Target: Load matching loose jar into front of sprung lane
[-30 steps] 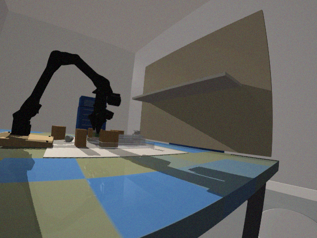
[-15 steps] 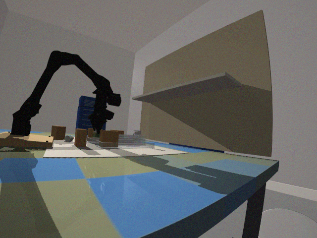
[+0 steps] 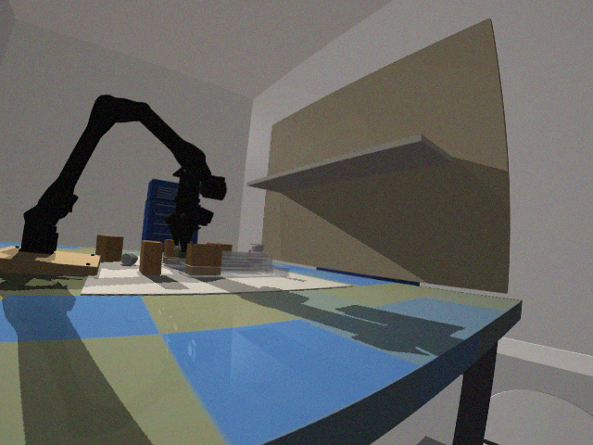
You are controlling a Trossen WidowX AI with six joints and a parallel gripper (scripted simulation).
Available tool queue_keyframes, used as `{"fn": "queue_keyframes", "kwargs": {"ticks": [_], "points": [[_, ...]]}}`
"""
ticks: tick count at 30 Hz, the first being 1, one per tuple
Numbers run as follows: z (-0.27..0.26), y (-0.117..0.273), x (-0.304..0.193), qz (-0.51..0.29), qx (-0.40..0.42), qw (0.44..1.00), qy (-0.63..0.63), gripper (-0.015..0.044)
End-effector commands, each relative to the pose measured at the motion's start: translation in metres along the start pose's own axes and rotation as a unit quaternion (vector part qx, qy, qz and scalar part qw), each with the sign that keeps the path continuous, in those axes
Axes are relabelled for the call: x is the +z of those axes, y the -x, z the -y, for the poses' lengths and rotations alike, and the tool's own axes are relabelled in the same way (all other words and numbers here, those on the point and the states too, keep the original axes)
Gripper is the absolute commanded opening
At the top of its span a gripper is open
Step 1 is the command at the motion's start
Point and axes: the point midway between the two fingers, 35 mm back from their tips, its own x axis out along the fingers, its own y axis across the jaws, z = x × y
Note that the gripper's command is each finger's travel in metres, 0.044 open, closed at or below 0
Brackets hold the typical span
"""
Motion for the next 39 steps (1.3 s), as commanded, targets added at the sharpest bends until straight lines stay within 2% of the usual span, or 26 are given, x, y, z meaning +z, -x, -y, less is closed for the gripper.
{"fn": "queue_keyframes", "kwargs": {"ticks": [1,39], "points": [[0.000,-0.002,0.004,0.009,0.001,1.000,-0.002,0.0000],[0.000,-0.014,0.002,0.009,0.001,1.000,-0.002,0.0000]]}}
